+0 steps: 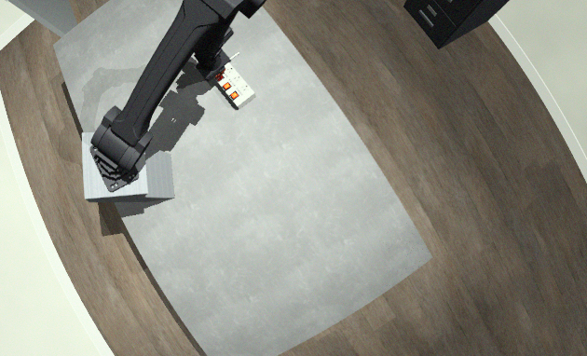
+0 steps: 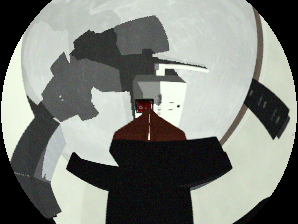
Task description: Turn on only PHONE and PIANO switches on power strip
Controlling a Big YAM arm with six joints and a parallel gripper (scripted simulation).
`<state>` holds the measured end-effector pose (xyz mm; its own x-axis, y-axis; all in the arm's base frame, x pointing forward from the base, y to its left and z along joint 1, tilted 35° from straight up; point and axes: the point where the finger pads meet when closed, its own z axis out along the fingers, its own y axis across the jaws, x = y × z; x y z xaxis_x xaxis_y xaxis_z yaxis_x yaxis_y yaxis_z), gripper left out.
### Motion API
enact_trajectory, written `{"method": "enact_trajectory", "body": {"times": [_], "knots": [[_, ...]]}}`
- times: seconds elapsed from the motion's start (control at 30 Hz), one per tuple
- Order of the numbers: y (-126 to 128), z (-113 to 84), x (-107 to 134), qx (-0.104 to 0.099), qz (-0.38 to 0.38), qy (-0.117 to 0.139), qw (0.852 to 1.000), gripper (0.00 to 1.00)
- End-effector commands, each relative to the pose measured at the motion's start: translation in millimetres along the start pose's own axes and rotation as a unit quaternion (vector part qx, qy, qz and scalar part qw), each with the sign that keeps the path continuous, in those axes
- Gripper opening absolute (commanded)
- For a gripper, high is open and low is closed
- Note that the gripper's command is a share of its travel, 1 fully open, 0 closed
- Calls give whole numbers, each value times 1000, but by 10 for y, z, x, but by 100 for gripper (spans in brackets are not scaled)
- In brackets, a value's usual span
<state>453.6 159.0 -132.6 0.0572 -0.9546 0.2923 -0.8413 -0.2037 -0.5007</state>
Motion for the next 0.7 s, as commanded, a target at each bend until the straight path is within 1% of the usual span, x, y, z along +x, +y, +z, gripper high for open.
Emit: {"method": "enact_trajectory", "body": {"times": [0.0,0.03,0.13,0.27,0.67], "knots": [[18,59,28,-2,-4,0,1000,0],[15,63,25,-2,-4,-1,1000,0],[-85,11,-15,10,-2,-5,1000,0],[-24,42,2,3,-4,-3,1000,0],[-16,45,4,2,-4,-3,1000,0]]}}
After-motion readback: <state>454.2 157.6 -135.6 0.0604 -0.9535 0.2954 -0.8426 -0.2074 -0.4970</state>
